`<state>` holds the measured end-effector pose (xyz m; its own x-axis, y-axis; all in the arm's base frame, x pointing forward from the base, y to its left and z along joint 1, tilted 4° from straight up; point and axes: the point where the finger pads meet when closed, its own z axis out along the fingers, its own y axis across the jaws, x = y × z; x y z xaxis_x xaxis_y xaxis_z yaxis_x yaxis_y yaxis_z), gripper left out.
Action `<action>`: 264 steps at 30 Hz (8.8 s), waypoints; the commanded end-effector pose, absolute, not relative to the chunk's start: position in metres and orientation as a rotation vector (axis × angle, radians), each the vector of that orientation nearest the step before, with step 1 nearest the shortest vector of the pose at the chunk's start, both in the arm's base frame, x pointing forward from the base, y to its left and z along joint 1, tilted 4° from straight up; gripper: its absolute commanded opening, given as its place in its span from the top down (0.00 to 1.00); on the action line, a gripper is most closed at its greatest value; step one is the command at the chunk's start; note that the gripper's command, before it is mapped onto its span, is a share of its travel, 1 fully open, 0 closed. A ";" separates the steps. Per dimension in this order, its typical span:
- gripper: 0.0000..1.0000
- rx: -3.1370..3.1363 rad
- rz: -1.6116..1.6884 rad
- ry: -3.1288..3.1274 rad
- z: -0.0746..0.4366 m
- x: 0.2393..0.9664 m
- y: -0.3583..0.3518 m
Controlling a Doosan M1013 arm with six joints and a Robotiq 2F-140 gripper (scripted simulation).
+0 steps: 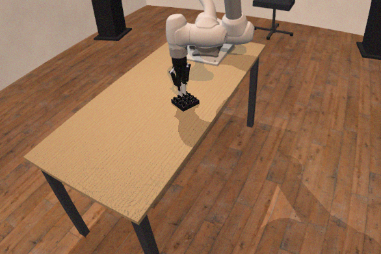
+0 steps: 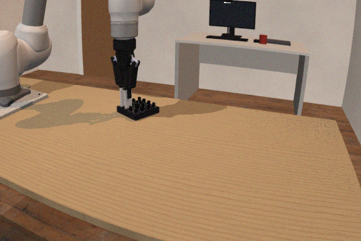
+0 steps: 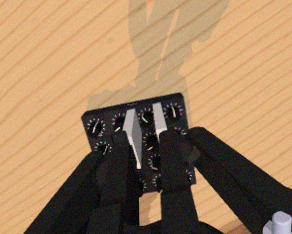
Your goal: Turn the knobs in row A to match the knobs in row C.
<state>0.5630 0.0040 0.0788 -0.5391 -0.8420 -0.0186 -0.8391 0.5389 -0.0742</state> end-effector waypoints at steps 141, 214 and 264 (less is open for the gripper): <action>0.88 1.198 0.010 2.821 0.136 0.559 0.004; 0.88 1.239 0.011 2.804 0.093 0.562 0.004; 0.88 1.239 0.011 2.804 0.084 0.563 0.004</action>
